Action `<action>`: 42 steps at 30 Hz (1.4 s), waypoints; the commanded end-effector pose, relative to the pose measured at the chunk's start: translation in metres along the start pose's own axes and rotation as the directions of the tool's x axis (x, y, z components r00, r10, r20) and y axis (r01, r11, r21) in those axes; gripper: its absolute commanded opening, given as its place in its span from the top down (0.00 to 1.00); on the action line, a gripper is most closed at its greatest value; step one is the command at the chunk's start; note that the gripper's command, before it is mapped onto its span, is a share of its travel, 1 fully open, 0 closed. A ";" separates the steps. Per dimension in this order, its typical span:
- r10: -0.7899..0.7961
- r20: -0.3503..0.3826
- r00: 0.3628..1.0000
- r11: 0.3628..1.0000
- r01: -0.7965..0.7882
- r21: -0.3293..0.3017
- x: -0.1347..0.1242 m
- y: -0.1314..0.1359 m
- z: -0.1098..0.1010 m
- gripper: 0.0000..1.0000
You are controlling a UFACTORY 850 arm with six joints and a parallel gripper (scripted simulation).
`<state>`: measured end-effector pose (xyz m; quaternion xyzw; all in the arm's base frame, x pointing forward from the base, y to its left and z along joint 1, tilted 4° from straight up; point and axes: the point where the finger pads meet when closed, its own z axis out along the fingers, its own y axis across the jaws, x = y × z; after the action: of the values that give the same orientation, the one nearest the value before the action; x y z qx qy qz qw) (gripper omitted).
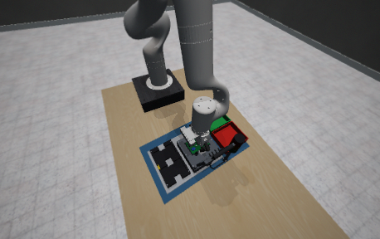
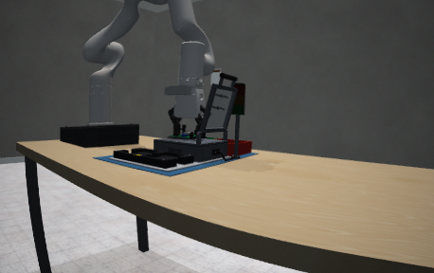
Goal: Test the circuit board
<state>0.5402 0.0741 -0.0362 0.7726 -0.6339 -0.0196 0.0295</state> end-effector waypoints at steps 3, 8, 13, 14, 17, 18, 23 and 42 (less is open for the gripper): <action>0.000 0.000 1.000 1.000 0.000 0.002 0.000 -0.001 -0.014 0.00; 0.000 0.000 1.000 1.000 0.000 0.002 0.000 -0.001 -0.043 0.00; 0.000 0.000 1.000 1.000 0.000 0.002 0.000 -0.001 -0.079 0.00; 0.000 0.000 1.000 1.000 0.000 0.002 0.000 -0.001 -0.079 0.00; 0.000 0.000 1.000 1.000 0.000 0.002 0.000 -0.001 -0.100 0.00; 0.000 0.000 1.000 1.000 0.000 0.002 0.000 -0.001 -0.109 0.00; 0.000 0.000 1.000 1.000 0.000 0.002 0.000 -0.001 -0.140 0.00; 0.000 0.000 1.000 1.000 0.000 0.002 0.000 -0.001 -0.248 0.00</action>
<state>0.5556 0.0788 0.1846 0.7726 -0.6339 -0.0190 0.0288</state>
